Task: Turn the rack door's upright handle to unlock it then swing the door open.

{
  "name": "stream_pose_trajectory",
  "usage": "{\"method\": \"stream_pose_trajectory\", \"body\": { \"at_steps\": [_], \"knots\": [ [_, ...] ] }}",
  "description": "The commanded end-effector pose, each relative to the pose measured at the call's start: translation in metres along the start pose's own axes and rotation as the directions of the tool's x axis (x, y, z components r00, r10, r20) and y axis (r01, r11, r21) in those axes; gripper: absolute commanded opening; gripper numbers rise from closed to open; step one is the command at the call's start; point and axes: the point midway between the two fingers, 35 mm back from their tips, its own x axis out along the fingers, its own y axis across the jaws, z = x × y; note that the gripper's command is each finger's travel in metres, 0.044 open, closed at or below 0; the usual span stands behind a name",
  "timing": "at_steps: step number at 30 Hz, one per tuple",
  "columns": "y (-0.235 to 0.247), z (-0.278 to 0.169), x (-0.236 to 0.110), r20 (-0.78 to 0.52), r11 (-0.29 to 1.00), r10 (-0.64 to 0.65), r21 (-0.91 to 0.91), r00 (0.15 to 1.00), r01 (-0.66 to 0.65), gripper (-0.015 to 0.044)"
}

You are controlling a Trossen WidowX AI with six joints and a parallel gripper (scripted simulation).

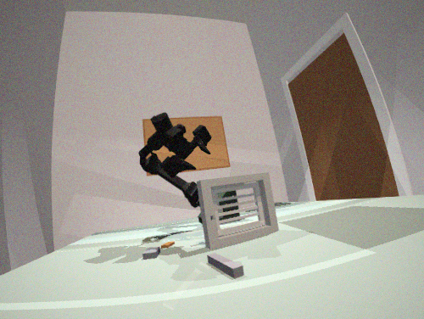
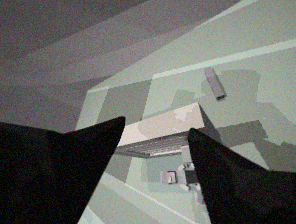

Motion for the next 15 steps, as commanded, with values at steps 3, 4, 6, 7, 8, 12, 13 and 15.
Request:
{"method": "stream_pose_trajectory", "body": {
  "at_steps": [3,4,6,7,8,12,13,15],
  "knots": [
    [0.003,-0.015,0.013,-0.147,0.996,-0.085,-0.047,0.986,0.079,0.0289],
    [0.003,-0.017,0.014,-0.168,0.994,-0.100,-0.057,0.981,0.091,0.0289],
    [0.003,-0.021,0.016,-0.210,0.990,-0.130,-0.079,0.969,0.116,0.0289],
    [0.003,-0.023,0.017,-0.230,0.988,-0.146,-0.091,0.962,0.128,0.0289],
    [0.003,-0.026,0.018,-0.250,0.985,-0.162,-0.104,0.955,0.140,0.0289],
    [0.003,-0.033,0.021,-0.320,0.969,-0.229,-0.161,0.919,0.186,0.0289],
    [0.003,-0.035,0.021,-0.336,0.965,-0.246,-0.177,0.909,0.196,0.0289],
    [0.003,-0.038,0.022,-0.365,0.954,-0.282,-0.209,0.887,0.217,0.0289]
  ]
}}
